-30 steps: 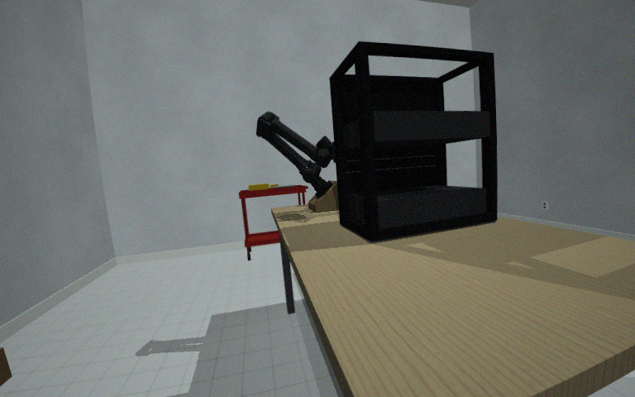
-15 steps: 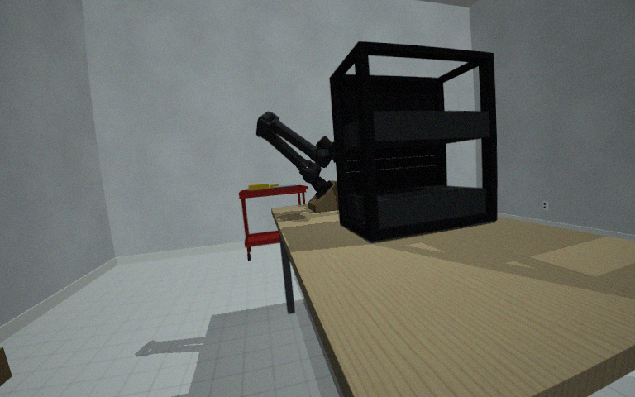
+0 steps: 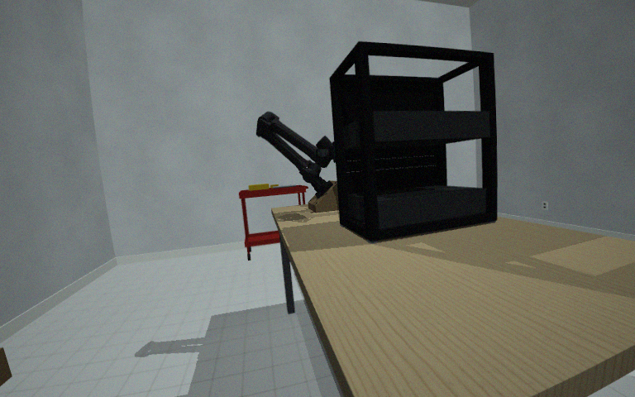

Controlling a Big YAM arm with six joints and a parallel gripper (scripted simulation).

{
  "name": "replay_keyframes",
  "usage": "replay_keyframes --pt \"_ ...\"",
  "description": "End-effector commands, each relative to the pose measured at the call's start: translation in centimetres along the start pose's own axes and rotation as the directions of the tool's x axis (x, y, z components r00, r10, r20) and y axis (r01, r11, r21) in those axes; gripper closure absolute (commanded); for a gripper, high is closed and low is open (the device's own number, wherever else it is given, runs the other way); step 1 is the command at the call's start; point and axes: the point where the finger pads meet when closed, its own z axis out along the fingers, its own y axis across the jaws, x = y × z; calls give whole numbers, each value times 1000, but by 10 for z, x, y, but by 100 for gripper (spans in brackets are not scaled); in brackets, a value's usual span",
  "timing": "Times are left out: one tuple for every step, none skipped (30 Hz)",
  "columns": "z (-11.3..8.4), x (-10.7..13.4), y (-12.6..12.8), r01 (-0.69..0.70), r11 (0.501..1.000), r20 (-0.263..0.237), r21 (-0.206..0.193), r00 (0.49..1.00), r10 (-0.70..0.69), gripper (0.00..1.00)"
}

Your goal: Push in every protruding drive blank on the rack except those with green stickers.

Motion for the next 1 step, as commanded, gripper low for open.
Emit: replay_keyframes --pt "7 -3 10 -25 1000 20 -18 999 26 100"
